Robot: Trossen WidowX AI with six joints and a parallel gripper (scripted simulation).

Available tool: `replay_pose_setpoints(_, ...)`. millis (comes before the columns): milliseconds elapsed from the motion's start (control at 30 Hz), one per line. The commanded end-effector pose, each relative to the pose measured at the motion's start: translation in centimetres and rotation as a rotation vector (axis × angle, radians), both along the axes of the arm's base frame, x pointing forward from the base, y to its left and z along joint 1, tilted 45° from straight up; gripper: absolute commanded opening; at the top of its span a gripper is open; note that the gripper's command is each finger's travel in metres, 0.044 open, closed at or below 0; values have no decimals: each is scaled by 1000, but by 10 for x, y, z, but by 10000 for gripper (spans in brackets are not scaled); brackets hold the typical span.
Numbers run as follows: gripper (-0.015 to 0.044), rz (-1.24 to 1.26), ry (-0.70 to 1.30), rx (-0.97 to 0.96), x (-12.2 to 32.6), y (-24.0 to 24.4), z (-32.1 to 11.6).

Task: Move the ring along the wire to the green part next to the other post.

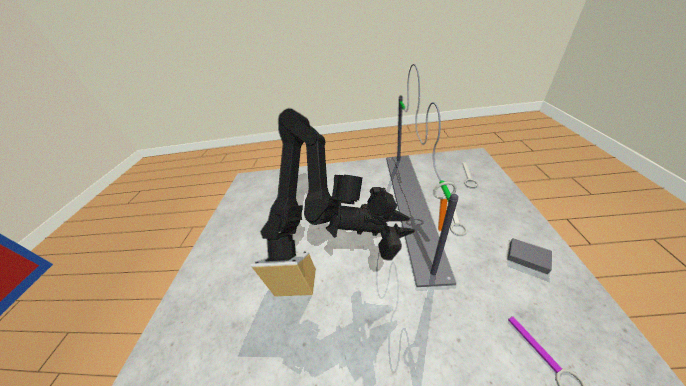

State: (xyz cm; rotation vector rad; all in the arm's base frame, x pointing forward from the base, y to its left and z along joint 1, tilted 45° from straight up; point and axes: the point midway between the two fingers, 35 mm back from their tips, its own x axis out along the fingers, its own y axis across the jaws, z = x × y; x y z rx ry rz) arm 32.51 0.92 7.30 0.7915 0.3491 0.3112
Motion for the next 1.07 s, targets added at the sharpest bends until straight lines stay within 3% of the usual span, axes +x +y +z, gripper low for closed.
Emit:
replay_pose_setpoints(0,265,-2,-1,0,-26,-9,4)
replay_pose_setpoints(233,440,-2,-3,1,-43,-12,5)
replay_pose_setpoints(1033,440,-2,-3,1,-43,-12,5)
